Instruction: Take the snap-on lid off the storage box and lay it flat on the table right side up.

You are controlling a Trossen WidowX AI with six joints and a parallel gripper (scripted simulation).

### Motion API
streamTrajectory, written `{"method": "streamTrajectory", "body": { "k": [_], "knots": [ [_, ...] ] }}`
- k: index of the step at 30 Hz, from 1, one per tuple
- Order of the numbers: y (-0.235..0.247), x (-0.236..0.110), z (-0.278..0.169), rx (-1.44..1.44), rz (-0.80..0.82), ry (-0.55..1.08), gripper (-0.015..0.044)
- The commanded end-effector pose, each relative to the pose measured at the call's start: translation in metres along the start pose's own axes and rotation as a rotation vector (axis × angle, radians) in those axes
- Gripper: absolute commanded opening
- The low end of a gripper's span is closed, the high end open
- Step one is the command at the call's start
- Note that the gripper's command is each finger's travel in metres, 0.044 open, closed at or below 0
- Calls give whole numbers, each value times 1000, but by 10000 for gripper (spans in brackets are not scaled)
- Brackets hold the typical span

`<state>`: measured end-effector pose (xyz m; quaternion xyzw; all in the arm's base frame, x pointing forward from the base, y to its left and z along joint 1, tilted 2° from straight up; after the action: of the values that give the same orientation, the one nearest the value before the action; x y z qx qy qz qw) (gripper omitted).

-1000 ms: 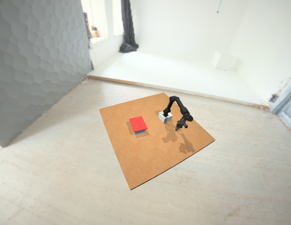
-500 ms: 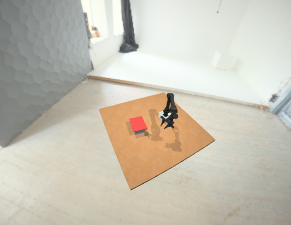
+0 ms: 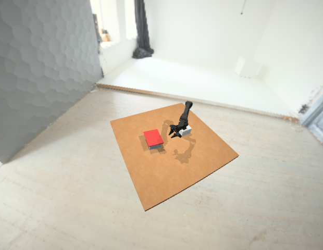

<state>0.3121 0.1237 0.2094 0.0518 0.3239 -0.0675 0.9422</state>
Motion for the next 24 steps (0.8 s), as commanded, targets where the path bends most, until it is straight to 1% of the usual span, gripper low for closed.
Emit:
{"method": "streamTrajectory", "body": {
  "k": [1, 3, 5, 11, 12, 15, 24],
  "knots": [
    [-68, 12, -12, 592, -50, -10, 235],
    [-78, 12, -14, 680, -58, -17, 235],
    [-99, 14, -20, 874, -72, -34, 235],
    [-142, 13, -37, 1296, -94, -88, 235],
    [-143, 13, -38, 1313, -95, -90, 235],
    [-160, 12, -47, 1496, -98, -121, 235],
    [-162, 12, -48, 1514, -99, -124, 235]
  ]
}}
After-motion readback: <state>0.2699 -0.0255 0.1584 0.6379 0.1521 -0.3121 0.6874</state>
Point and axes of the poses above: the point midway between the two fingers, 35 mm back from their tips, its own x axis out along the fingers, its own y axis across the jaws, z = x × y, the point moved 3 cm from there along -x, back along the fingers, and after that the axes turned 5 degrees about -x, right-handed, at the moved point
